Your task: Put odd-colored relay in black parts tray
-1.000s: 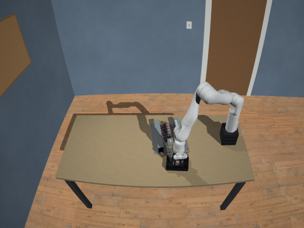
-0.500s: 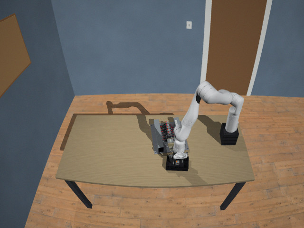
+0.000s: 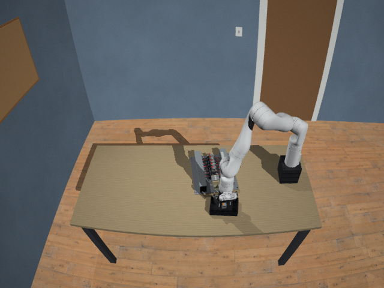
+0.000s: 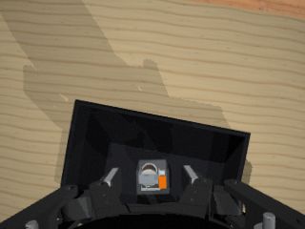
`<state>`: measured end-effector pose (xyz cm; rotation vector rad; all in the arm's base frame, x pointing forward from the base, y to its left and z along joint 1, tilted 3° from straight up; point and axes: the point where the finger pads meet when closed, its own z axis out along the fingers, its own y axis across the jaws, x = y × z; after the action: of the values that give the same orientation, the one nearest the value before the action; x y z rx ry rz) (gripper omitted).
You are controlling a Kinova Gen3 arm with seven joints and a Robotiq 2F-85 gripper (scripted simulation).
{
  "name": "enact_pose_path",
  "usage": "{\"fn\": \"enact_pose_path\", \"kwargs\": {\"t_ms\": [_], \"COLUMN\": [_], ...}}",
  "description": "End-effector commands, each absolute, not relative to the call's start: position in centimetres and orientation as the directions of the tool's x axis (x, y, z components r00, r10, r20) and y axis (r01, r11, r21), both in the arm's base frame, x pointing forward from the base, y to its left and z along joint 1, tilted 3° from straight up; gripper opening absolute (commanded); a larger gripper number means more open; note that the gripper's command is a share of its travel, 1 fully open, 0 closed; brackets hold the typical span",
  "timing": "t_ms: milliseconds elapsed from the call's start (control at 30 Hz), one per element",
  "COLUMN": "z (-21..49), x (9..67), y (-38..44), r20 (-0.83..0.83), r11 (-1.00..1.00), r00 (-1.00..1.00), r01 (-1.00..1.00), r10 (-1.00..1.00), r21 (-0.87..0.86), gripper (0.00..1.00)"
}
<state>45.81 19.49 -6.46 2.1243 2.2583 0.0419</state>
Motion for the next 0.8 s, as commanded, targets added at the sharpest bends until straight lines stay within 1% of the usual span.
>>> {"fn": "enact_pose_path", "kwargs": {"t_ms": [0,767], "z": [-6.2,-5.2], "x": [45.9,45.8], "y": [19.6,19.6], "r20": [-0.01,-0.01], "r11": [0.062,0.062], "r00": [-0.061,-0.061], "r01": [0.997,0.997], "r10": [0.998,0.998], "r21": [0.051,0.051], "gripper": [0.61,0.61]}}
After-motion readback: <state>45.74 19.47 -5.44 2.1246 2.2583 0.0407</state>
